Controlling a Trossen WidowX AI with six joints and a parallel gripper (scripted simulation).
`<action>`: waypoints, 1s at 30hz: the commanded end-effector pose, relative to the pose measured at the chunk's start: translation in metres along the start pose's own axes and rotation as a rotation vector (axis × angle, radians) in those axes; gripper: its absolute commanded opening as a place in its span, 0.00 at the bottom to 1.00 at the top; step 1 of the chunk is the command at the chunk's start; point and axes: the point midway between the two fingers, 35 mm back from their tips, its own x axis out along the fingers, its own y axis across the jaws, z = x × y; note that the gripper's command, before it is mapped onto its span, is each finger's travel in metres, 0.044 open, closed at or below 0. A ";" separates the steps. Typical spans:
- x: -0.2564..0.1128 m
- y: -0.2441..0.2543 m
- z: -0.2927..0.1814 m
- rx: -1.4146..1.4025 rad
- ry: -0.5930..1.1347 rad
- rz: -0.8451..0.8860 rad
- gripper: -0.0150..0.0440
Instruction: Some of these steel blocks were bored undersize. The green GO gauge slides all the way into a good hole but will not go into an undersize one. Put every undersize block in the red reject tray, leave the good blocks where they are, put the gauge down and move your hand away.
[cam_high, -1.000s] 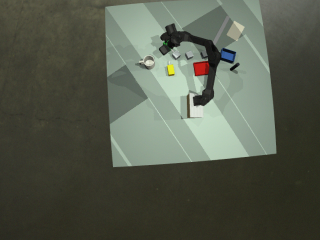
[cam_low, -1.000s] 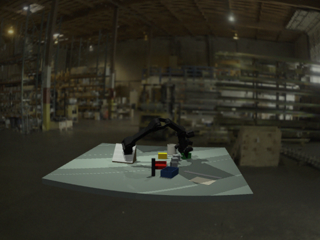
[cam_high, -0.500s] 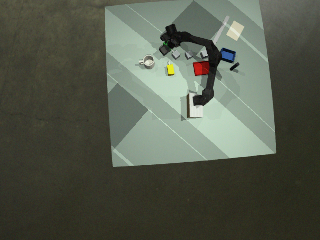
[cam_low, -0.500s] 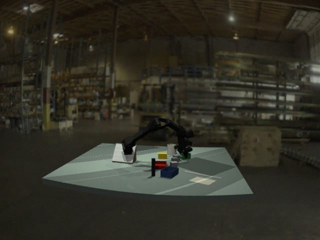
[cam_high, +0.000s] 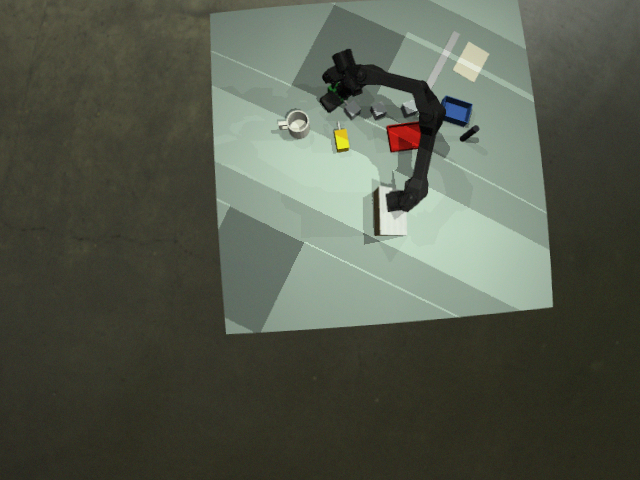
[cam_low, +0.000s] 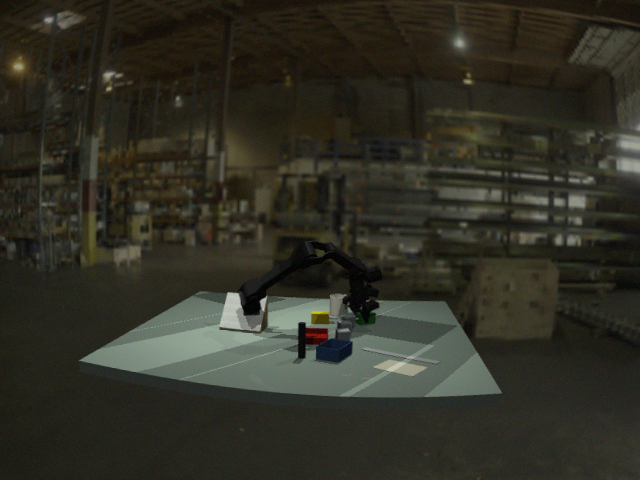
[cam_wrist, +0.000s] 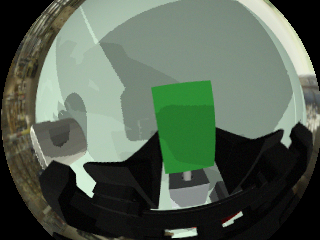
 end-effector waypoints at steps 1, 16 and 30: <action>-0.005 -0.005 0.002 0.006 -0.014 -0.008 0.25; -0.005 -0.004 -0.003 0.006 -0.013 -0.008 0.25; -0.002 -0.001 -0.001 0.006 -0.009 -0.004 0.25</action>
